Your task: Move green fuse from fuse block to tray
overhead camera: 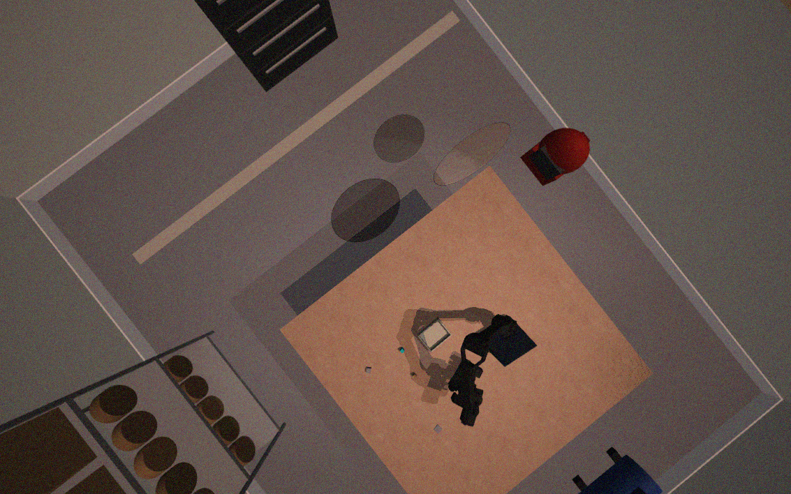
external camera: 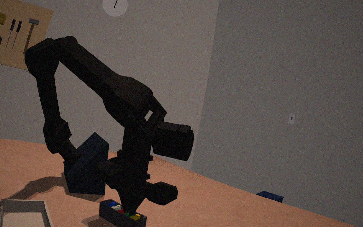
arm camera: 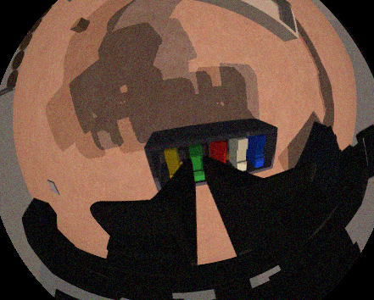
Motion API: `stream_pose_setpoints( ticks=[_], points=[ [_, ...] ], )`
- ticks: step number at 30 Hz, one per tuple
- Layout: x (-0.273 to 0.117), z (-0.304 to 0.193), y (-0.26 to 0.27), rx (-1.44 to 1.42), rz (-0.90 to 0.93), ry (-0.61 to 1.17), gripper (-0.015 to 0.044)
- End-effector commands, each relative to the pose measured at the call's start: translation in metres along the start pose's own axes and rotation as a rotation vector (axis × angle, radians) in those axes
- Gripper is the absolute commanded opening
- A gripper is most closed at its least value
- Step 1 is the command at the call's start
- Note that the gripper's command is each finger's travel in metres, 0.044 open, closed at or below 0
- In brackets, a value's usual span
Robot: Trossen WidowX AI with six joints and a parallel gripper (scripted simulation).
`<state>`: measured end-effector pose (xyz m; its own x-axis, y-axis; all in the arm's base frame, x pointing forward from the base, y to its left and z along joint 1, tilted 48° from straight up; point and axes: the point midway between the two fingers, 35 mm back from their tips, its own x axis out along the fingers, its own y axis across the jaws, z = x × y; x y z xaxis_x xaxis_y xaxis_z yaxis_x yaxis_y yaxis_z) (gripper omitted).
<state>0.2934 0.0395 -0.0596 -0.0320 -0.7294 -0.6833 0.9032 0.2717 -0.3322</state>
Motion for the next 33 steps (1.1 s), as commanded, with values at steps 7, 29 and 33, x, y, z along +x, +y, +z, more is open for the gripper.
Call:
stream_pose_setpoints(
  ticks=[7, 29, 33],
  points=[
    [-0.005, 0.0, 0.0, 0.002, 0.0, 0.001, 0.0],
    [-0.016, 0.0, 0.001, 0.0, 0.001, 0.0, 0.0],
    [-0.018, 0.0, 0.001, -0.001, 0.001, 0.0, 0.0]
  ],
)
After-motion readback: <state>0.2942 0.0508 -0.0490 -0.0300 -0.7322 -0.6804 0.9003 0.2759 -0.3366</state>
